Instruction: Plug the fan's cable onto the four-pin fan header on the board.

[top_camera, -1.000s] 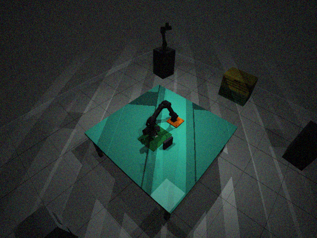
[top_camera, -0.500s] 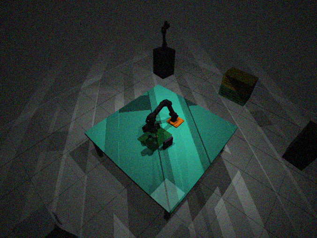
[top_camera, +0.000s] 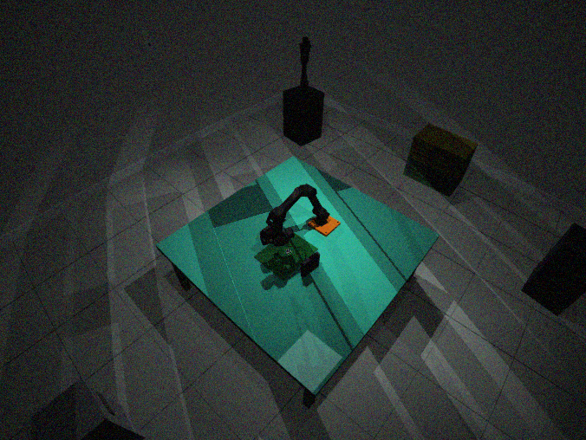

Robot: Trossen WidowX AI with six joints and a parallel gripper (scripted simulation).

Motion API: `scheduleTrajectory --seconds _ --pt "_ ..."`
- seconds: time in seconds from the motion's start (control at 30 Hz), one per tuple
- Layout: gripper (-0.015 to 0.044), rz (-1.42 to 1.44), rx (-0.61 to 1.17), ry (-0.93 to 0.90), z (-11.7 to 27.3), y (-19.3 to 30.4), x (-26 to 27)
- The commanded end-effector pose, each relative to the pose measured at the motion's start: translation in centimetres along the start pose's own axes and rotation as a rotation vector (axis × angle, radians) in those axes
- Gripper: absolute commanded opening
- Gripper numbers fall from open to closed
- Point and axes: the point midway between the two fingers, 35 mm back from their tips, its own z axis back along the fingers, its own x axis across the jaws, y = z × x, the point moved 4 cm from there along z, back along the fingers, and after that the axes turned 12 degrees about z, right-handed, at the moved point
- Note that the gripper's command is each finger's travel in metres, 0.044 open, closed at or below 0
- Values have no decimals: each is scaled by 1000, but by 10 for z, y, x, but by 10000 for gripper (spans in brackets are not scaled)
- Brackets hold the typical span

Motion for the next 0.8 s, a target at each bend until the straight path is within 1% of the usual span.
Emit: scheduleTrajectory --seconds 0.0,0.1,0.27,0.77 --pt "0 3 -59 13 1 -3 -10" --pt "0 5 -101 25 2 -6 -16" --pt "0 7 -119 24 1 -6 -18" --pt "0 43 -311 -41 -20 -2 -15"
